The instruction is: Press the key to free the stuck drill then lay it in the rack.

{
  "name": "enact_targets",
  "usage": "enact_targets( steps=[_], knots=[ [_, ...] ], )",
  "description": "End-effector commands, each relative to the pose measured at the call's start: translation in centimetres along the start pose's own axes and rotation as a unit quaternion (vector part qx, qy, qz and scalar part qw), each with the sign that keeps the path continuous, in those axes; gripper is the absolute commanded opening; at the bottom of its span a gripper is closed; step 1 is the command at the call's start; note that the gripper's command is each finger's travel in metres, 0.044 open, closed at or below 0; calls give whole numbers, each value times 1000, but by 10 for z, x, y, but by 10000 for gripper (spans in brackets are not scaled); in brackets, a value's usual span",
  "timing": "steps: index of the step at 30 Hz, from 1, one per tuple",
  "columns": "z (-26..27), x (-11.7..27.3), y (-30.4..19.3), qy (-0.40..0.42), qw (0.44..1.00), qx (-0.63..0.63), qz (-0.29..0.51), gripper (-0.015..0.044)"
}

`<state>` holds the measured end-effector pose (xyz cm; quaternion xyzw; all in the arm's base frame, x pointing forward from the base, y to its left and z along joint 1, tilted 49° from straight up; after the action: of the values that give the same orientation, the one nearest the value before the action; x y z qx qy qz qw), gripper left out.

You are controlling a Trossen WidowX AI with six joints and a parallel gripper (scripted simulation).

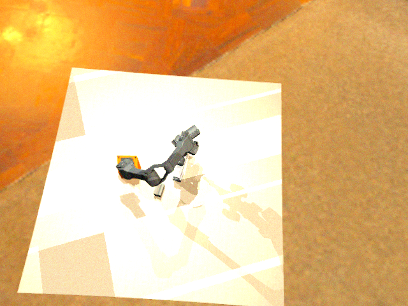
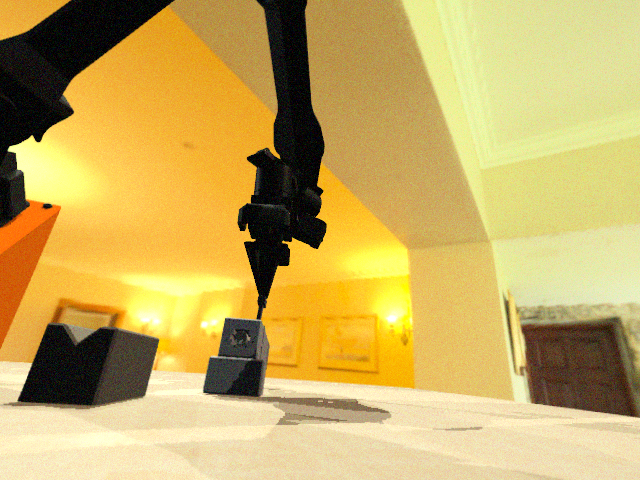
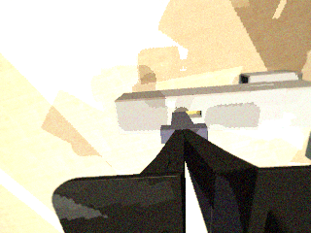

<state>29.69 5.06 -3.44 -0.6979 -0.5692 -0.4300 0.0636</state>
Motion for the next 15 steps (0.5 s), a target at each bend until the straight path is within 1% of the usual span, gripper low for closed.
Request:
enact_targets(
  steps=[1,6,9,15],
  knots=[
    [-5,-19,-3,-13,1000,-1,17,0],
    [-6,-23,-3,-13,1000,-1,17,0],
    [-3,-10,-1,-12,1000,-1,18,79],
    [3,53,3,-11,1000,-1,18,236]
  ],
)
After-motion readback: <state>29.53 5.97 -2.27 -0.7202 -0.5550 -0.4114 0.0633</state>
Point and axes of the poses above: the point midway between the two fingers, 35 mm back from their tips, its own x axis back along the fingers, its own z axis across the jaws, y = z × x, the point moved 2 cm from there along x, back along the fingers, and after that the axes turned 14 degrees about -x, right-handed, at the moved point
